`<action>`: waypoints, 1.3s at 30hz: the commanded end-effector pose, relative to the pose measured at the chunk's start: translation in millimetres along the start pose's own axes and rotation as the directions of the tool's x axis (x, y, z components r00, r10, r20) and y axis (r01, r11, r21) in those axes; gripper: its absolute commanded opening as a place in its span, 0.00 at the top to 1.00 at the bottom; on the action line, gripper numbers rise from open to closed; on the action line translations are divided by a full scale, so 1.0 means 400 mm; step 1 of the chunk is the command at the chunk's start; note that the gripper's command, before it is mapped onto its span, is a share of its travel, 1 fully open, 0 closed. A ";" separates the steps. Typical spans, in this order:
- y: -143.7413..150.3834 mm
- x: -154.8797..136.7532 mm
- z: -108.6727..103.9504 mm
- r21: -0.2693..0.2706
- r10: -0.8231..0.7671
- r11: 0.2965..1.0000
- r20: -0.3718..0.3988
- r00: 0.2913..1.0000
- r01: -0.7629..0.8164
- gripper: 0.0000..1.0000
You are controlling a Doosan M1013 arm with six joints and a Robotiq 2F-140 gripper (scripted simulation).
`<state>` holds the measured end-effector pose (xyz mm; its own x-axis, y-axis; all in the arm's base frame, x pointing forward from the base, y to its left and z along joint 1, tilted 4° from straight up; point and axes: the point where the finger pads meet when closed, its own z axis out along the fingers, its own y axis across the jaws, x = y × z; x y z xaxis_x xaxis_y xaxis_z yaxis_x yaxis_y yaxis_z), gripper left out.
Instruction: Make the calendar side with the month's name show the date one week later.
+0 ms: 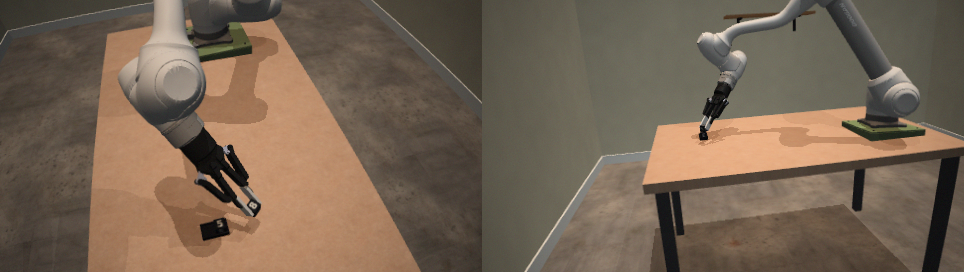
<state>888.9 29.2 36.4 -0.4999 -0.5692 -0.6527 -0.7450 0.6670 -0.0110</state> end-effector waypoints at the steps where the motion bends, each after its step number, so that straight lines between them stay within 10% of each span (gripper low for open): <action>1: 0.000 0.002 0.002 0.000 0.000 1.000 0.000 1.000 0.000 0.76; 39: 0.000 0.090 0.090 0.000 0.000 1.000 0.000 1.000 0.000 0.76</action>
<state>886.9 26.1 -12.4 -0.5001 -0.5692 -0.6526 -0.7450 0.6670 -0.0109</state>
